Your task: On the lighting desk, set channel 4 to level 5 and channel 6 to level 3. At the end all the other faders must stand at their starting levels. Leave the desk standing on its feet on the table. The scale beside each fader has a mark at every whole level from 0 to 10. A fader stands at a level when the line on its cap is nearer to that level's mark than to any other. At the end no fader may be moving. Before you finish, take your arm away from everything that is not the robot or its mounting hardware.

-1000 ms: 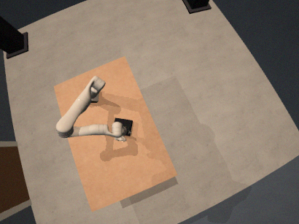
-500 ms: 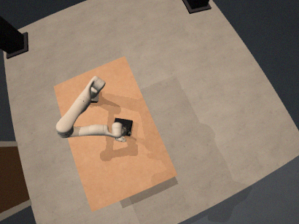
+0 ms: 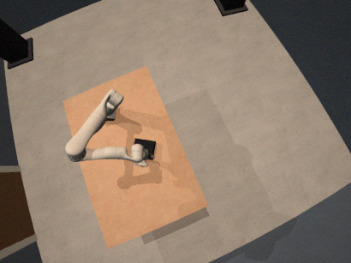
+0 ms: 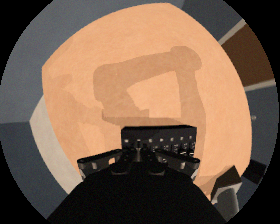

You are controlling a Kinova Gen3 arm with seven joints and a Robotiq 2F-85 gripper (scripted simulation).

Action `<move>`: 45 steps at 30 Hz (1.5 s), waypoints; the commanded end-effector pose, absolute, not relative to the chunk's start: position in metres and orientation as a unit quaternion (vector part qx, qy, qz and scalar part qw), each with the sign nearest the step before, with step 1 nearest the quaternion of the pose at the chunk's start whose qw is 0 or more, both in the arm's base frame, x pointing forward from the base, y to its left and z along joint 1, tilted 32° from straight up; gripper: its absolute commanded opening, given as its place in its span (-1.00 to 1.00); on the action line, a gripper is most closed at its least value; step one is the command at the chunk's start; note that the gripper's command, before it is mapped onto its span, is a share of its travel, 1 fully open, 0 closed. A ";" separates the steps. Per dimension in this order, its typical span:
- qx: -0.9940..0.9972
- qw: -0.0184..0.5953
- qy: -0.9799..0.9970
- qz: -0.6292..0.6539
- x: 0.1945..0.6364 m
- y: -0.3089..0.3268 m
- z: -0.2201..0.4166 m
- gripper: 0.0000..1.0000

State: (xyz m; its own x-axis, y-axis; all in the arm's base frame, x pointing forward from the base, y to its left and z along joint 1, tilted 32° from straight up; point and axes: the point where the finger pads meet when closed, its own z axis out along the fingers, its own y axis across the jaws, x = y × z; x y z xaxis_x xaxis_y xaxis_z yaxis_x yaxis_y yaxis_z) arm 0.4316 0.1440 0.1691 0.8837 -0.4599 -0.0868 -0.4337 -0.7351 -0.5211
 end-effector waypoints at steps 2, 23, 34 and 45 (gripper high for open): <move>-0.931 0.274 0.241 -0.026 0.431 0.140 0.175 -1.00; -0.931 0.274 0.241 -0.026 0.426 0.125 0.200 -1.00; -0.931 0.274 0.241 -0.026 0.426 0.124 0.201 1.00; -0.931 0.274 0.241 -0.026 0.419 0.106 0.232 1.00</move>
State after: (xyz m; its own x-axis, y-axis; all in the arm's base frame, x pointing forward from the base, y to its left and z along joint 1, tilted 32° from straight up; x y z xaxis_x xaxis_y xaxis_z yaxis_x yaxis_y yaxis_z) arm 0.4167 0.1146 0.2240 0.8890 -0.4486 -0.0923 -0.4273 -0.7398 -0.5198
